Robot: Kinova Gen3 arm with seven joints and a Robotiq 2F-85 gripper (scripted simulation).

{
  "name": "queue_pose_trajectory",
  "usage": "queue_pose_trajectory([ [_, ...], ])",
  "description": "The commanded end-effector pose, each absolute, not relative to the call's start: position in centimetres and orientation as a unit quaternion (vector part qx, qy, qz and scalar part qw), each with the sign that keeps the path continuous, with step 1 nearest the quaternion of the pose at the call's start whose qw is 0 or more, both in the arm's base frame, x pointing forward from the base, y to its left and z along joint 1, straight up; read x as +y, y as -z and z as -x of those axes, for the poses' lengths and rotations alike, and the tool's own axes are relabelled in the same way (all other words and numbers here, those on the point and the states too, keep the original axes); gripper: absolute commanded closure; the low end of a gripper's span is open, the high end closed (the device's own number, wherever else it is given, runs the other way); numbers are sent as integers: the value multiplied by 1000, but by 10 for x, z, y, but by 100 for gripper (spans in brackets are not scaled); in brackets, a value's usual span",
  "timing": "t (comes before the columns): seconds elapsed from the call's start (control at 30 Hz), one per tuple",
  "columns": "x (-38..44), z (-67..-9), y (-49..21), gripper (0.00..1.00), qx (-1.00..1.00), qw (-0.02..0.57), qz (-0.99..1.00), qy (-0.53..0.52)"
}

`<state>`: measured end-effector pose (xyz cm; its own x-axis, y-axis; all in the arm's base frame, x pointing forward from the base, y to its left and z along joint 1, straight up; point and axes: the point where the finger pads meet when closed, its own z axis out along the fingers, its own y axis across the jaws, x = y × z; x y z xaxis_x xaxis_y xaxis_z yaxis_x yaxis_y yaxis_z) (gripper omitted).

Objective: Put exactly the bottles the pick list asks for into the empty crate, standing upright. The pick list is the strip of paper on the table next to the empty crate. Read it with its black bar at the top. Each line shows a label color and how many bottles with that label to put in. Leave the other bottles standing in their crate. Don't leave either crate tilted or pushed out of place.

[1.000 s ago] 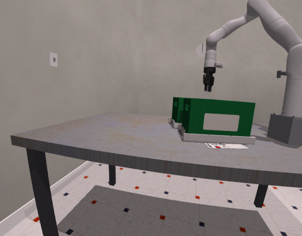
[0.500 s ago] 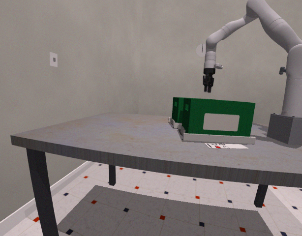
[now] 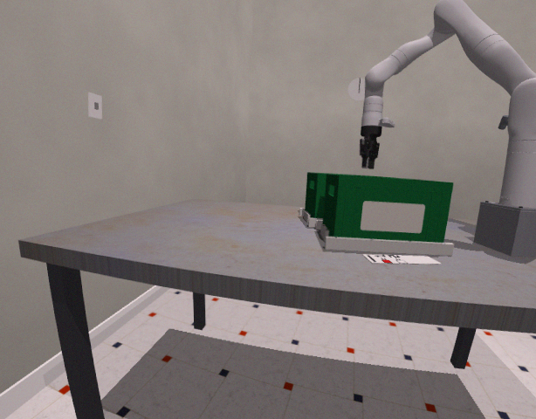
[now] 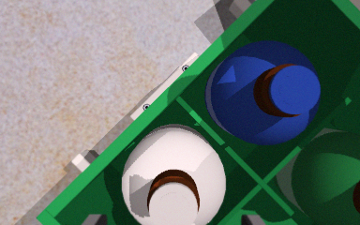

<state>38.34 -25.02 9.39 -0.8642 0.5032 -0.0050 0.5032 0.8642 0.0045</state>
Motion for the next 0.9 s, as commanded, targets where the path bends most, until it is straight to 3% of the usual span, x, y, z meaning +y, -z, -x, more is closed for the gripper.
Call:
queue_pose_trajectory([
  [0.0, -250, -384, -92, 33, 965, 4, -261, -1],
  [0.87, -250, -384, -60, 33, 965, 4, -261, -1],
])
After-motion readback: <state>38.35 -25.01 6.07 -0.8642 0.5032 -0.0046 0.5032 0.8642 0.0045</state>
